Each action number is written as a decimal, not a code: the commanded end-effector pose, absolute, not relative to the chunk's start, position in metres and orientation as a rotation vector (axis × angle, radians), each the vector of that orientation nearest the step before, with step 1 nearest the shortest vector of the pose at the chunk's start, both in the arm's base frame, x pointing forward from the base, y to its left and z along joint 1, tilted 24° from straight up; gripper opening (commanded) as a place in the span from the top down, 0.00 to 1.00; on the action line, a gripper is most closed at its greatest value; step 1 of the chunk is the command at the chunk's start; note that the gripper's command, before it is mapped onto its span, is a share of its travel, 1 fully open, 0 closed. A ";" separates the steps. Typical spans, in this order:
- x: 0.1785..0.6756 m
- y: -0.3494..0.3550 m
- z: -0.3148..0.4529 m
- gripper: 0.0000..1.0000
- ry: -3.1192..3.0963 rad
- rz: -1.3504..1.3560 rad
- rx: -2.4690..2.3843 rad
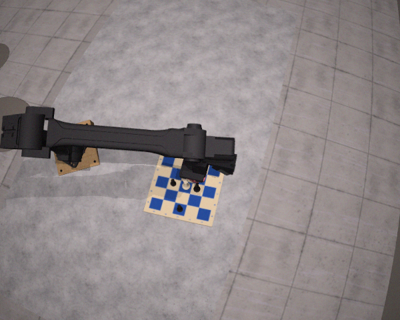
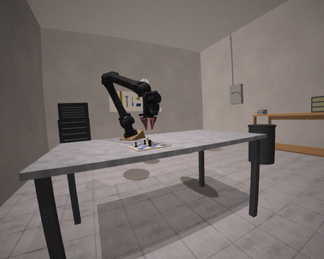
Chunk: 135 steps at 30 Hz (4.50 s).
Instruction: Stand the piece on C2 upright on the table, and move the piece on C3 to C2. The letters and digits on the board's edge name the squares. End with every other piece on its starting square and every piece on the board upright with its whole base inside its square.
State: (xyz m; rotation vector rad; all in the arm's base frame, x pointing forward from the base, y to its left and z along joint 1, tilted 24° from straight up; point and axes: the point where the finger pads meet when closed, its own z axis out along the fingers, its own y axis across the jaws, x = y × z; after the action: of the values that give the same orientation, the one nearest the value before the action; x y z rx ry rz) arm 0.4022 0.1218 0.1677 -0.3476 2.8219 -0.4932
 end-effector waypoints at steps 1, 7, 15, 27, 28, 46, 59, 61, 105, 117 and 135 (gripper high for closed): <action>0.412 0.121 0.182 0.63 2.791 -0.465 -0.286; 0.412 0.121 0.182 0.63 2.791 -0.465 -0.286; 0.412 0.121 0.182 0.63 2.791 -0.465 -0.288; 0.409 0.119 0.170 0.63 2.807 -0.478 -0.302; 0.409 0.119 0.169 0.63 2.809 -0.480 -0.306; 0.414 0.114 0.150 0.63 2.815 -0.485 -0.328; 0.419 0.108 0.133 0.63 2.816 -0.486 -0.328; 0.420 0.108 0.131 0.63 2.815 -0.486 -0.328; 0.425 0.105 0.124 0.63 2.808 -0.481 -0.321; 0.425 0.105 0.124 0.63 2.808 -0.481 -0.321; 0.425 0.104 0.130 0.63 2.794 -0.473 -0.316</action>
State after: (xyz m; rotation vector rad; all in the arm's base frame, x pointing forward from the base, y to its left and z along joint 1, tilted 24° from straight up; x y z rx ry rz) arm 0.4117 0.1052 0.1200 -0.3379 2.8215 -0.4925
